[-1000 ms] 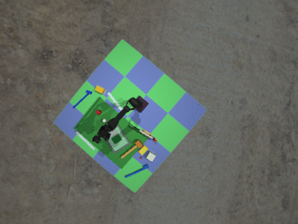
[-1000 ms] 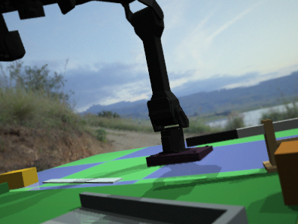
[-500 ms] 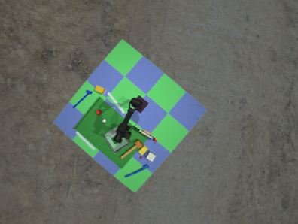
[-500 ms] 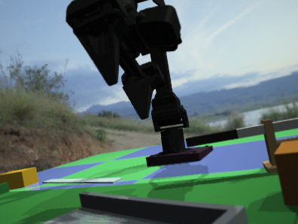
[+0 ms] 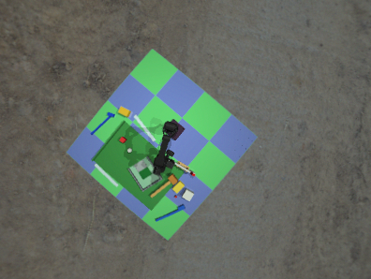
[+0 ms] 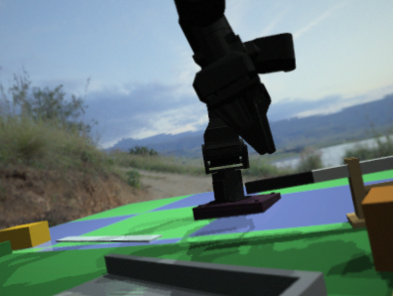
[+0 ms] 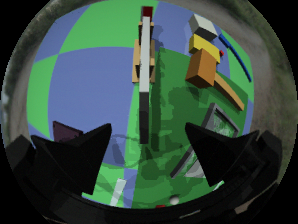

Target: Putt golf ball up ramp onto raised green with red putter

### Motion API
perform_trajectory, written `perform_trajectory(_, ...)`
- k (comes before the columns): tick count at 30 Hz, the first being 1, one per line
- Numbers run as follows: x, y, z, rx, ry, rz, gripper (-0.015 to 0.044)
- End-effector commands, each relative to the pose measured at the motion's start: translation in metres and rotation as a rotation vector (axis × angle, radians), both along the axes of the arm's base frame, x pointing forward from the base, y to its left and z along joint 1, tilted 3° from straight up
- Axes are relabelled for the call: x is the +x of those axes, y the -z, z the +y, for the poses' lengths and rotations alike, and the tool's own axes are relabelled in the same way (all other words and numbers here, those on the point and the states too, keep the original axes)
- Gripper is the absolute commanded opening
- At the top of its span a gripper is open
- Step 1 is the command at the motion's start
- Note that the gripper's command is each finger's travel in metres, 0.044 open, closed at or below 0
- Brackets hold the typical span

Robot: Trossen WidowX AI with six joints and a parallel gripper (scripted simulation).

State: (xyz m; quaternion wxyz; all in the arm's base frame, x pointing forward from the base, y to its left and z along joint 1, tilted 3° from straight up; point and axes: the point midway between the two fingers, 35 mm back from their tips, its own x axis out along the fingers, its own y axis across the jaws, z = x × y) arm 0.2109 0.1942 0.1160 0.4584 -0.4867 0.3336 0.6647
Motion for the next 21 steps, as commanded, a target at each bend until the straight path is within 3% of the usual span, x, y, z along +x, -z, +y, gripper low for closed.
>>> perform_trajectory(1, -0.005, 0.003, 0.000, -0.002, 0.002, 0.018, 0.0440)
perform_trajectory(21, -0.007, 0.048, 0.002, -0.002, 0.002, 0.018, 0.0440)
